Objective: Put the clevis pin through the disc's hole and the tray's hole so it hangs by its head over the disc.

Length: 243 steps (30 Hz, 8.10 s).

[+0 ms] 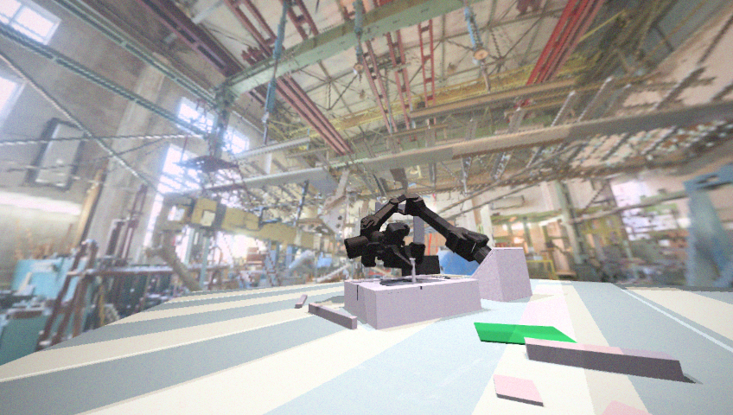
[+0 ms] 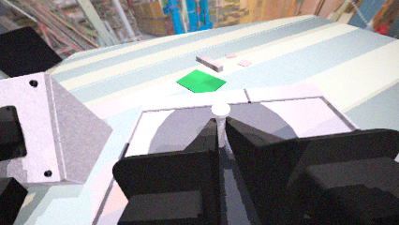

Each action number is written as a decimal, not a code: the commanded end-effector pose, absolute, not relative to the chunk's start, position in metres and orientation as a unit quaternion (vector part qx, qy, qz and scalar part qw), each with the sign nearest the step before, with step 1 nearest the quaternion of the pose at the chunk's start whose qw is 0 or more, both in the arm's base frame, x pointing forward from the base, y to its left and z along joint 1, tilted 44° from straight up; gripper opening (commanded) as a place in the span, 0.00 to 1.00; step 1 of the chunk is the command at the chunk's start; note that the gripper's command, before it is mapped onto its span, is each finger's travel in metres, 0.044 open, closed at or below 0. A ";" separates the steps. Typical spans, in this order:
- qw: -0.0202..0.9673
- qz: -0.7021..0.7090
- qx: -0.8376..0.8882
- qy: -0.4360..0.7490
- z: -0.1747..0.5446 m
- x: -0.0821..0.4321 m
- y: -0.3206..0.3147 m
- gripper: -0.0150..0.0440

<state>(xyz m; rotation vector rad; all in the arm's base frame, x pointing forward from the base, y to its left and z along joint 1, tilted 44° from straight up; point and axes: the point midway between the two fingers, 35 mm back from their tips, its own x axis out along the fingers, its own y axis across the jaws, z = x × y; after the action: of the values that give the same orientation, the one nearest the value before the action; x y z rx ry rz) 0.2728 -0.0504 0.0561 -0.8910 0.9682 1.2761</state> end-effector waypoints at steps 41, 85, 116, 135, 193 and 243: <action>0.610 0.550 -0.387 0.419 0.057 0.286 -0.052 0.25; 0.610 0.550 -0.387 0.419 0.057 0.299 -0.054 0.25; 0.610 0.550 -0.388 0.418 0.058 0.307 -0.055 0.25; 0.610 0.550 -0.388 0.418 0.059 0.311 -0.057 0.25; 0.610 0.550 -0.388 0.418 0.060 0.316 -0.062 0.25; 0.612 0.549 -0.385 0.419 0.056 0.315 -0.065 0.39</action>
<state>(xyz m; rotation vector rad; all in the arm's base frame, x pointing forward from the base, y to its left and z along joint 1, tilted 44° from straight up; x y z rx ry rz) 0.3154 -0.0647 0.0562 -0.8889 0.9675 1.2668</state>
